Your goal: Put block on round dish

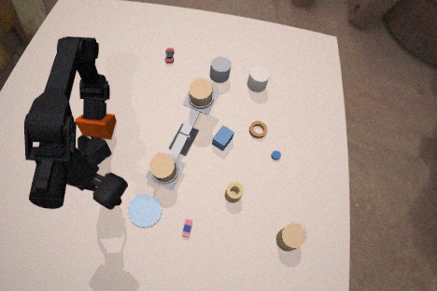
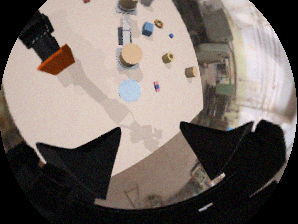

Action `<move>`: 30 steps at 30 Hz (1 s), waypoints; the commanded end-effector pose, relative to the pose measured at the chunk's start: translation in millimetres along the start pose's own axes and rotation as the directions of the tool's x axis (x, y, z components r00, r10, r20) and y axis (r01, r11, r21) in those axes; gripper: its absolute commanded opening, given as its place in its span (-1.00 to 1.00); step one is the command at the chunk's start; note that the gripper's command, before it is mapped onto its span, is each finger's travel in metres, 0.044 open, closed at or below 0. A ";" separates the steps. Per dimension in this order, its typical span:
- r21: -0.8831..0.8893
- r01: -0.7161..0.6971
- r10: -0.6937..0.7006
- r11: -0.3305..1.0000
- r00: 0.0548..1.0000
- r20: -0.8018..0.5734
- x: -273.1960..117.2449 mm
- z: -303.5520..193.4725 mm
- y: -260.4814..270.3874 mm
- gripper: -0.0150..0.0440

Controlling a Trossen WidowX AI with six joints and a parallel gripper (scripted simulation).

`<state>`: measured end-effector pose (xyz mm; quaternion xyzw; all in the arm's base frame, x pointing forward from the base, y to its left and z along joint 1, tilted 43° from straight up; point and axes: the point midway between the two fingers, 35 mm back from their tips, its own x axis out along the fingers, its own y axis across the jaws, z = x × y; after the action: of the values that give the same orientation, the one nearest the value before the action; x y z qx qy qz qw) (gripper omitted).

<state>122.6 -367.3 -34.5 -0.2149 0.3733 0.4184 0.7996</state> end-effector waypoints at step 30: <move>0.794 0.172 -0.249 0.583 0.968 -0.027 -48.8 203.7 24.2 1.00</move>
<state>167.5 -264.2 119.9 0.0925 0.4588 0.1515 0.8706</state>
